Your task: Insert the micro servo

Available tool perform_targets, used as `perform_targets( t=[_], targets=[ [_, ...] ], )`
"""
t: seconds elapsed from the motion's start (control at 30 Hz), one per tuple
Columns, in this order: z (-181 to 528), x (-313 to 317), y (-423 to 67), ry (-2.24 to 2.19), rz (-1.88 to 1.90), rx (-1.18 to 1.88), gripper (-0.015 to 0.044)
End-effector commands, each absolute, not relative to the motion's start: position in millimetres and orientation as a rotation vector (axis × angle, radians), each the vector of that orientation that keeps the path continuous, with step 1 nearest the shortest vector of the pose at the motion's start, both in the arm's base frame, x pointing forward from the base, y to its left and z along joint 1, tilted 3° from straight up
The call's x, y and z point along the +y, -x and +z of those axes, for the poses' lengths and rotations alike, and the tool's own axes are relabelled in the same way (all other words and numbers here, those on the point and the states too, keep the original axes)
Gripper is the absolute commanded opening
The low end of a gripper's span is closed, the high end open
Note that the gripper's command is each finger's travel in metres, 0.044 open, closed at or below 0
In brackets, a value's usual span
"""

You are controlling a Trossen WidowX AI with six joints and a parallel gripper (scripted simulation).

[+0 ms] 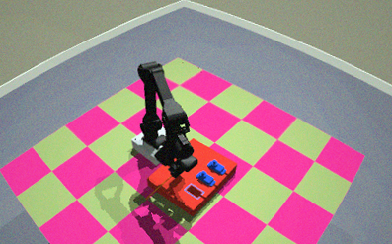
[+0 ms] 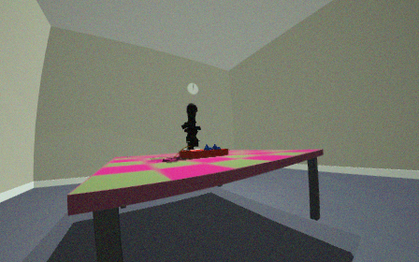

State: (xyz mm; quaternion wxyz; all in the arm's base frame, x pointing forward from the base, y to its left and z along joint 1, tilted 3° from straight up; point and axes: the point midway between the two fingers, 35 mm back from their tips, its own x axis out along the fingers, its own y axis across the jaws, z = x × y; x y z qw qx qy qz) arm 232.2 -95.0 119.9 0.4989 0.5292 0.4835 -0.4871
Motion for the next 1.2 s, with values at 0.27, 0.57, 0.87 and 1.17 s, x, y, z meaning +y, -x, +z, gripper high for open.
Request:
perform_targets(
  t=[0.27,0.57,0.87,1.17],
  targets=[
    [121.3,-95.0,-233.6,-0.967,-0.871,1.325,0.0000],
    [121.3,-95.0,-233.6,-0.723,-0.640,1.411,0.0000],
    [121.3,-95.0,-233.6,-0.476,-0.407,1.469,0.0000],
    [121.3,-95.0,-233.6,-0.227,-0.172,1.500,0.0000]
  ],
)
